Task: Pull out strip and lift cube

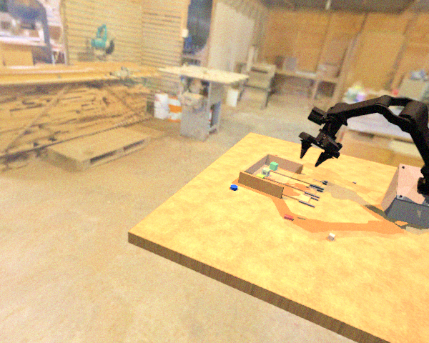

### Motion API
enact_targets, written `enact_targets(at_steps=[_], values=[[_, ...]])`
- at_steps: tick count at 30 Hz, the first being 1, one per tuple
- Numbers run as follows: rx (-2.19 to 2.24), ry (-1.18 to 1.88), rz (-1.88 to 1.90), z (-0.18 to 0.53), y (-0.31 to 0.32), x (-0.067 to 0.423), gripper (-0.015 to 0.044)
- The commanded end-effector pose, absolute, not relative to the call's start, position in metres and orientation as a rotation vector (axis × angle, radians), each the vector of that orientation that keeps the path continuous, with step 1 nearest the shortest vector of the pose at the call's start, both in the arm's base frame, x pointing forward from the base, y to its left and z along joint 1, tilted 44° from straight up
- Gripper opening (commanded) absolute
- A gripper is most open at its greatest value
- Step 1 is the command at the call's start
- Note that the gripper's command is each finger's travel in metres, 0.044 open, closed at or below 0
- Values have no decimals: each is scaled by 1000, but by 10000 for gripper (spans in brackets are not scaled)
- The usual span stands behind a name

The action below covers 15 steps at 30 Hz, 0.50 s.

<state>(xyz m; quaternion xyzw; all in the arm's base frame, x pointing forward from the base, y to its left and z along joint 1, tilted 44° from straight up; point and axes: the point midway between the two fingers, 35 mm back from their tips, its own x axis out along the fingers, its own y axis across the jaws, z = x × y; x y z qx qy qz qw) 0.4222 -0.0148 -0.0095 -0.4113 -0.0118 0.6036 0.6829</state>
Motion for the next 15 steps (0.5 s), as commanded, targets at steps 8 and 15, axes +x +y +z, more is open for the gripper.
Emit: enact_targets(at_steps=[8, 15], values=[[-591, 307, 1128, -1, -31, 406, 400], [-193, 526, 829, 12, -44, 383, 400]])
